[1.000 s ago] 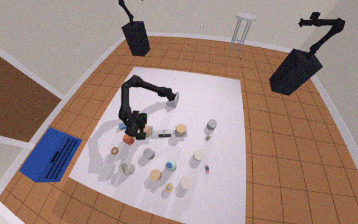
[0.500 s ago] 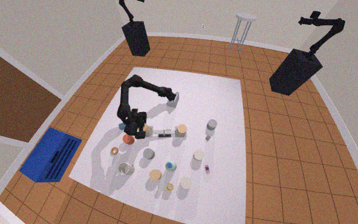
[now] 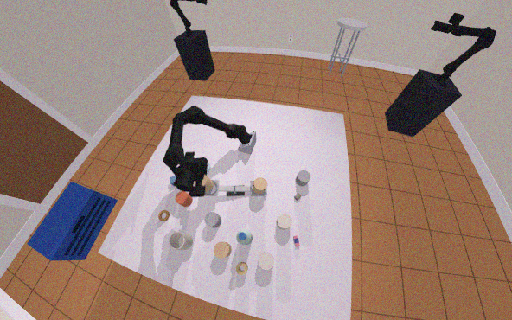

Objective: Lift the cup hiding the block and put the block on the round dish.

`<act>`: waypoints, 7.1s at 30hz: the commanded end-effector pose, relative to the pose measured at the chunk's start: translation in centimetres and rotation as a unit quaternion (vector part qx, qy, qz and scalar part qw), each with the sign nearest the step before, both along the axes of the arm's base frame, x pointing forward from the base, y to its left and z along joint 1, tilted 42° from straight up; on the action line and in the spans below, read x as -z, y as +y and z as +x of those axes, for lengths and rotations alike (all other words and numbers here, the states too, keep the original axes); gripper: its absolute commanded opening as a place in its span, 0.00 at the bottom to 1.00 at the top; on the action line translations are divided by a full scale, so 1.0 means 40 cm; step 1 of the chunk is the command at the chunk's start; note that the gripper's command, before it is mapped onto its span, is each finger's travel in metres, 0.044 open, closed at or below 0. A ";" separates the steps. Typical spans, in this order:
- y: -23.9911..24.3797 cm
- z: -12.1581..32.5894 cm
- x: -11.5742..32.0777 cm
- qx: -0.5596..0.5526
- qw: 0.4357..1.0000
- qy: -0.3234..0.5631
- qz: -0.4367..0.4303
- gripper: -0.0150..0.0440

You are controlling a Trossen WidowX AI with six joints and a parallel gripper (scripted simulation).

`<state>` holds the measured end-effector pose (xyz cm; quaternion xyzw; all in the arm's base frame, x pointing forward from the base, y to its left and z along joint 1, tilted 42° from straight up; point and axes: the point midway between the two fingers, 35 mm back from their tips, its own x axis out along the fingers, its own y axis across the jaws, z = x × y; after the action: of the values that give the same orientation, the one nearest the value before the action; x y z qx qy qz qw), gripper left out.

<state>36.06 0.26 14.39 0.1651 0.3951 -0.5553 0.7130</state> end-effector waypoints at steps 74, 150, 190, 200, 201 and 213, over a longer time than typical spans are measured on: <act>0.063 -0.018 -0.077 -0.016 1.000 0.000 -0.003 0.25; -0.405 -0.486 -0.193 0.030 1.000 -0.002 0.003 0.25; -0.515 -0.538 -0.095 0.036 0.999 -0.003 -0.012 0.30; -0.515 -0.538 -0.095 0.036 0.999 -0.003 -0.012 0.74; -0.515 -0.538 -0.095 0.036 0.999 -0.003 -0.012 0.79; -0.422 -0.542 -0.189 0.034 0.999 -0.001 -0.009 1.00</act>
<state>14.71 -17.26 21.14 0.1735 0.3841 -0.5788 0.6982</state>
